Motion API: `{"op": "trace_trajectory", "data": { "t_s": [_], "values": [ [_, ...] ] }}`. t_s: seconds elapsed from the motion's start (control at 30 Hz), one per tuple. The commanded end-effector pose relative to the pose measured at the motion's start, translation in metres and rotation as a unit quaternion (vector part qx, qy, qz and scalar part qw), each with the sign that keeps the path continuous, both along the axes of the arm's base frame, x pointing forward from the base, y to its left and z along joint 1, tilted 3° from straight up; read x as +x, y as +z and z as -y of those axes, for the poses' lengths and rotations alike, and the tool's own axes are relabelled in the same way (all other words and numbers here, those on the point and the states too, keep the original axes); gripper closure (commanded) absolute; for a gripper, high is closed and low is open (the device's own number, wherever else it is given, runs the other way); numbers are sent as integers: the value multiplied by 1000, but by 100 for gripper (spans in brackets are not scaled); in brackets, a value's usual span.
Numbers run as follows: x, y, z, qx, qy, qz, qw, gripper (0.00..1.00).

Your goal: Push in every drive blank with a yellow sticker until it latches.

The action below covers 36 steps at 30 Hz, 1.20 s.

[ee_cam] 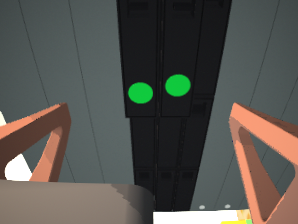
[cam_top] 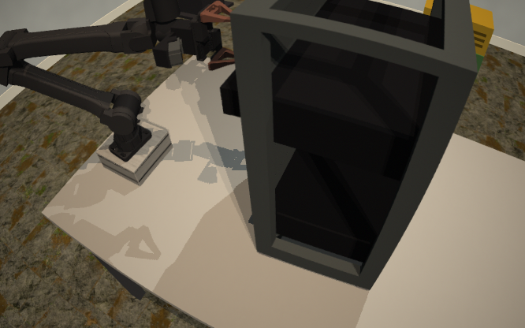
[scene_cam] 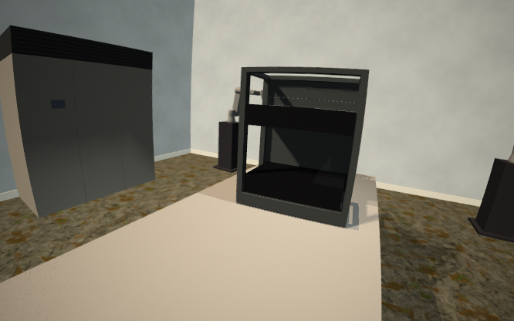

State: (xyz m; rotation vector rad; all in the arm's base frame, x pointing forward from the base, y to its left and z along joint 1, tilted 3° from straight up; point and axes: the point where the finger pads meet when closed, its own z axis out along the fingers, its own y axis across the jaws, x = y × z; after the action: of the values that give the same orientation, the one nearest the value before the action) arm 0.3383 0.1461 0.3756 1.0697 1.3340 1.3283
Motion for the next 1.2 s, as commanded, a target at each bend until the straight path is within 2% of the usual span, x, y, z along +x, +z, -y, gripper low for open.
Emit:
{"op": "trace_trajectory", "data": {
  "t_s": [0.0,0.07,0.1,0.2,0.3,0.47,0.57,0.8,1.17],
  "values": [
    [4,0,22,0,-16,-3,1000,0],
    [4,0,22,0,-16,-3,1000,0],
    [5,19,27,9,-15,10,1000,0],
    [7,2,43,4,-15,-3,1000,0],
    [10,10,60,6,-15,2,1000,0],
    [19,9,84,5,-15,-4,1000,0],
    [19,20,95,6,-15,5,1000,0],
    [20,33,103,7,-15,18,1000,0],
    [20,33,103,6,-15,18,1000,0]
  ]
}}
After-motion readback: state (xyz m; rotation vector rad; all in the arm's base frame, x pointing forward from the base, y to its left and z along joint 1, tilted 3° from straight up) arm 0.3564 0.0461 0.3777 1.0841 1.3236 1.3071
